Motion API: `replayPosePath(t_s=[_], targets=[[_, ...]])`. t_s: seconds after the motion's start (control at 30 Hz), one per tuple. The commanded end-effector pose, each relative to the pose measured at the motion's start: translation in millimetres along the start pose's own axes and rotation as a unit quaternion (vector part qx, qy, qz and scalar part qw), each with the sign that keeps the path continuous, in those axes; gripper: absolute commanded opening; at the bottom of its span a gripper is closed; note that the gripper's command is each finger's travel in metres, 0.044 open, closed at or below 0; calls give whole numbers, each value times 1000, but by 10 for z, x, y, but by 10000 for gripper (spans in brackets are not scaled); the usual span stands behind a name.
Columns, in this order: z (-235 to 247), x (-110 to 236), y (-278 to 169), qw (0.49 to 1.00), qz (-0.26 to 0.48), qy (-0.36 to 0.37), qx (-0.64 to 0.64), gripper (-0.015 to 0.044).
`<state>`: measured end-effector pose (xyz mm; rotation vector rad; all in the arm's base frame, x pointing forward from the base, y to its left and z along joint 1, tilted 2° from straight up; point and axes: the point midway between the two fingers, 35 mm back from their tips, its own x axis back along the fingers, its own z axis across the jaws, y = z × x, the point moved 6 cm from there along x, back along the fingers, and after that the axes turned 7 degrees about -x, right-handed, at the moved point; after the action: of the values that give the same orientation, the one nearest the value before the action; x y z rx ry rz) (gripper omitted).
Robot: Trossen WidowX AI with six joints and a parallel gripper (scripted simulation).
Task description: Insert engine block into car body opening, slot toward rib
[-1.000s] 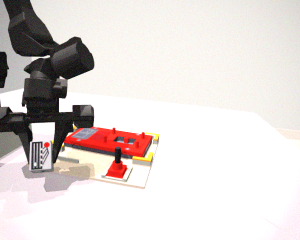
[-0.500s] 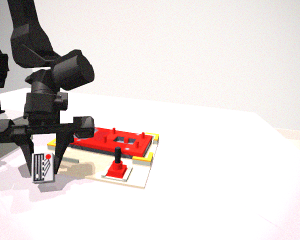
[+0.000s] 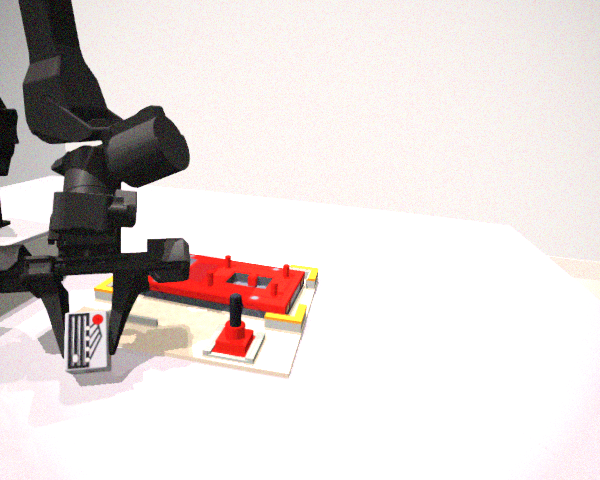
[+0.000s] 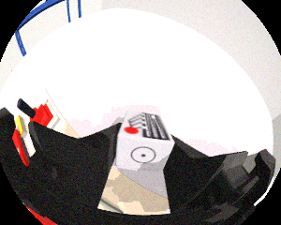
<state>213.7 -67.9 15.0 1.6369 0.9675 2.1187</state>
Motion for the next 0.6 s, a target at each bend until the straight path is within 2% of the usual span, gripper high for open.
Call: replayPosePath(t_s=[0.0,0.27,0.57], targets=[[1,1,0,1000,1,0,0,236],[1,1,0,1000,1,0,0,440],[7,113,8,1000,7,-4,1,440]])
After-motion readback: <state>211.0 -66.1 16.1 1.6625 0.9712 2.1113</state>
